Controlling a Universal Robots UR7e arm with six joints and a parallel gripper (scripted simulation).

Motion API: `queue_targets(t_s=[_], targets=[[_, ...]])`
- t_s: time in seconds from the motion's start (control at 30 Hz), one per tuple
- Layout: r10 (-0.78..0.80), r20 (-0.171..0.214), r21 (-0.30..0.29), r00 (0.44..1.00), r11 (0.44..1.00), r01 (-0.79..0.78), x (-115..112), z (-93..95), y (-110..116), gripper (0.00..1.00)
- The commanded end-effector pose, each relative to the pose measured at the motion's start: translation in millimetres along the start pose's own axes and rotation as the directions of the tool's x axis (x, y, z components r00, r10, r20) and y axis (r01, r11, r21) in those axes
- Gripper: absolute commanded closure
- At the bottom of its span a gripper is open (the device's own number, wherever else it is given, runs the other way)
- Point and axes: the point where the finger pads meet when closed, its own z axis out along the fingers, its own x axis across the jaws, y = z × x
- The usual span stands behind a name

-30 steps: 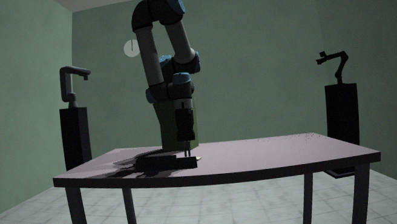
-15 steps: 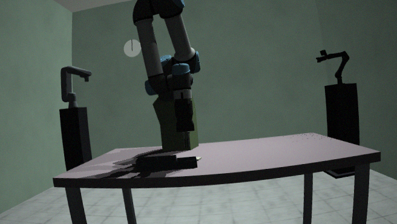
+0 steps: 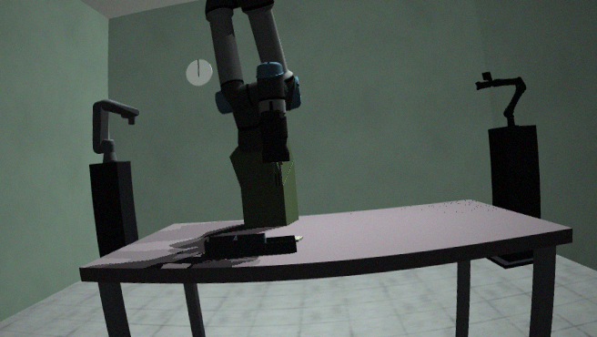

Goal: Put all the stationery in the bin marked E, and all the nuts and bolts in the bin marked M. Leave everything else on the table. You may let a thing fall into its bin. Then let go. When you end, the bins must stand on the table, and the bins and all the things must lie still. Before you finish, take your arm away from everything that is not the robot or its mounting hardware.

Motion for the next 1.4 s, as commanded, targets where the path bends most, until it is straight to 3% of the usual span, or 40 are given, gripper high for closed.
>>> queue_targets(t_s=[0.0, 0.27, 0.3, 0.53, 0.6, 0.63, 0.83, 1.1, 1.37], targets=[[0.000, 0.001, -0.012, 1.000, 1.000, 0.000, 1, -21.7, -1, 0.69], [0.000, 0.001, -0.012, 1.000, 1.000, 0.000, 1, -21.7, -1, 0.69], [-0.050, 0.002, -0.012, 0.999, 0.999, 0.050, 5, -16.5, 4, 0.25], [-0.296, 0.001, -0.015, 0.955, 0.955, 0.296, 36, 20.6, 37, 0.25], [-0.296, 0.001, -0.015, 0.955, 0.955, 0.296, 36, 20.6, 37, 0.25], [-0.376, 0.002, -0.018, 0.927, 0.927, 0.376, 40, 25.9, 42, 0.25], [-0.509, 0.007, -0.010, 0.861, 0.861, 0.509, 67, 57.7, 70, 0.25], [-0.509, 0.007, -0.010, 0.861, 0.861, 0.509, 102, 100.0, 108, 0.25], [-0.509, 0.007, -0.010, 0.861, 0.861, 0.509, 110, 104.5, 115, 0.25]])
